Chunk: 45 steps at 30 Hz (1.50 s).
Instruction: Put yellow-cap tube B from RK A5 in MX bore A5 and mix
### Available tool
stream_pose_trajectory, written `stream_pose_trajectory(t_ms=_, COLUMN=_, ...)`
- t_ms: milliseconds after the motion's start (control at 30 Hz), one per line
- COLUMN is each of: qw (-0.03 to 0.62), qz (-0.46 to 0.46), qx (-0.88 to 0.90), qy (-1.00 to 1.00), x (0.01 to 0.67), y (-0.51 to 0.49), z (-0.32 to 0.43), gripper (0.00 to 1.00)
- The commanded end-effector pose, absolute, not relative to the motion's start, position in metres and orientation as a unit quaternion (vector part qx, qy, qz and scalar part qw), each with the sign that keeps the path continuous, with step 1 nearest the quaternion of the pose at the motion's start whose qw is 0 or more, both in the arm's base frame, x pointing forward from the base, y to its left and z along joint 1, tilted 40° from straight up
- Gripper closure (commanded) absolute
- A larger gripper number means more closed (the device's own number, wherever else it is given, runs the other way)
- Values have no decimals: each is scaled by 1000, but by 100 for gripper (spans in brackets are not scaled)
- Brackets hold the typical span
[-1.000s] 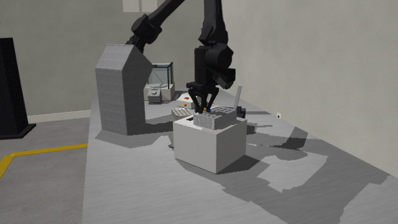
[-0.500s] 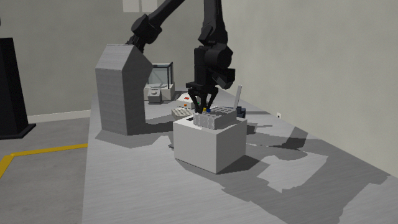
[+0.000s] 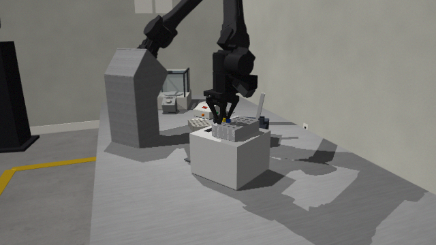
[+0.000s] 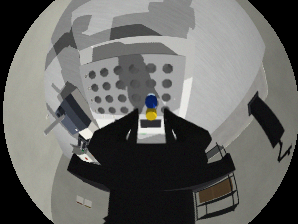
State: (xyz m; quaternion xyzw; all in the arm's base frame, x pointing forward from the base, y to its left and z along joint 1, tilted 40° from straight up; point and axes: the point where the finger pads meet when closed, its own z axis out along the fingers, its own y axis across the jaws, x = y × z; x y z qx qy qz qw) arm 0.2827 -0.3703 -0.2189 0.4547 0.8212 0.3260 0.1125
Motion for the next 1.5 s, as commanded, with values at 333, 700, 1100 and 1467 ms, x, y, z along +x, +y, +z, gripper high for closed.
stream_pose_trajectory(t_ms=333, qw=130, qz=315, qx=455, qy=823, x=276, y=-387, z=-206, gripper=64)
stream_pose_trajectory(t_ms=700, qw=130, qz=315, qx=455, qy=823, x=276, y=-387, z=-206, gripper=64)
stream_pose_trajectory(t_ms=1100, qw=128, qz=315, qx=458, qy=821, x=270, y=-391, z=-198, gripper=64)
stream_pose_trajectory(t_ms=1467, qw=136, qz=309, qx=455, qy=824, x=268, y=-405, z=-186, gripper=64)
